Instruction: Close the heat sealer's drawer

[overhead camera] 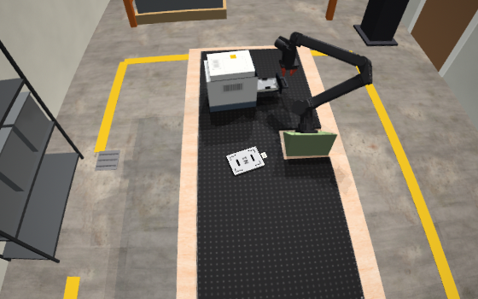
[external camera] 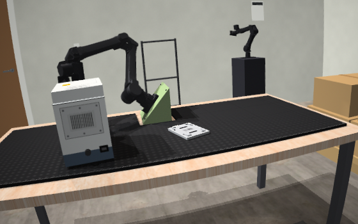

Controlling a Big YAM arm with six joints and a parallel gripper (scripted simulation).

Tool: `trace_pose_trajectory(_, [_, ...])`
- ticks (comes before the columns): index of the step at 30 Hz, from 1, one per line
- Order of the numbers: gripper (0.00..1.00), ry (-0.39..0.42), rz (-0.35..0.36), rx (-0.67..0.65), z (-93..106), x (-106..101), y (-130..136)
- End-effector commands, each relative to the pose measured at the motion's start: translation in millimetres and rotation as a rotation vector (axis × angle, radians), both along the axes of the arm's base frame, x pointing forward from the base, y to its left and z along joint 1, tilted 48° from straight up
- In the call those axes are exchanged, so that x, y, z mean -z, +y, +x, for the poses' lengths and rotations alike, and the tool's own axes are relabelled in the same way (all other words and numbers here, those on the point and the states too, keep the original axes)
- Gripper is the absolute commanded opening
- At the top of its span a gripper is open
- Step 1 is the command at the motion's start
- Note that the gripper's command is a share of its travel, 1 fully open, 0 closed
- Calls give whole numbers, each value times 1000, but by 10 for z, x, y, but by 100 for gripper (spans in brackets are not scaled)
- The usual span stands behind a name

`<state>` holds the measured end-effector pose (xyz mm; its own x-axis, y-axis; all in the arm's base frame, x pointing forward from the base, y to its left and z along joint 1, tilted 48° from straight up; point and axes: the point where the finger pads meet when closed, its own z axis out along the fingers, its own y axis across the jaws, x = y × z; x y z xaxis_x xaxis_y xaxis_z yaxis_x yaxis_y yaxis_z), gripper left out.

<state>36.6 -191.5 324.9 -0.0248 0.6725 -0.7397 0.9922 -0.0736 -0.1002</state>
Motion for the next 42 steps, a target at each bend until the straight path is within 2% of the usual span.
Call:
trace_pose_trajectory(1, [45, 6, 3, -3, 12, 17, -41])
trace_pose_trajectory(42, [45, 5, -3, -4, -73, 396, -466])
